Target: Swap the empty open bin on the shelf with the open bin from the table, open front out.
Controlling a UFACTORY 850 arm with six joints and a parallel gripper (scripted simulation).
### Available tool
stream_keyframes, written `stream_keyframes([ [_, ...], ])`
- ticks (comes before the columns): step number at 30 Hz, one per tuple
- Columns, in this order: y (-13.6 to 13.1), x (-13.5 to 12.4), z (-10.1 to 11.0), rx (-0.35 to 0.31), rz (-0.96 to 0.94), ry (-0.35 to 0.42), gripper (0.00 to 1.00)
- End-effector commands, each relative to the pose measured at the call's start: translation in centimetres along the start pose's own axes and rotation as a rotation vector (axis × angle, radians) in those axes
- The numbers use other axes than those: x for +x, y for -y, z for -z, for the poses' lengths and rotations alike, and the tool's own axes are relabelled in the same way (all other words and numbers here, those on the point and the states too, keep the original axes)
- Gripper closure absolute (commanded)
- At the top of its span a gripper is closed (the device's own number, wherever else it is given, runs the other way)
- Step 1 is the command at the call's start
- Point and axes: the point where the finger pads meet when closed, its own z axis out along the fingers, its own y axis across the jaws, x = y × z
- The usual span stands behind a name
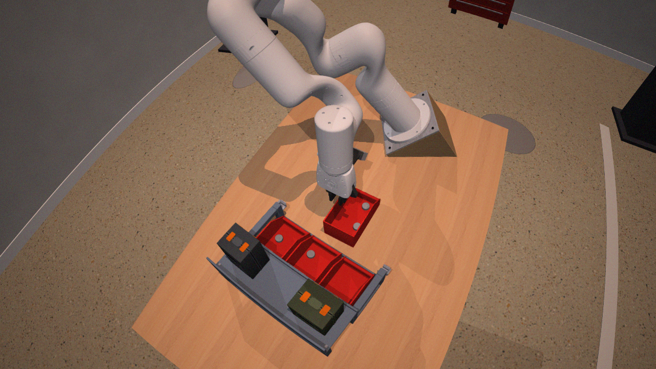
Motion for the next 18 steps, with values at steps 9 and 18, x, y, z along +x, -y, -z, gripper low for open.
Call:
stream_keyframes([
  [9,0.0,-0.1,-1.4,0.0,0.0,0.001,0.74],
  [18,0.0,-0.1,-2.7,0.0,0.0,0.001,0.74],
])
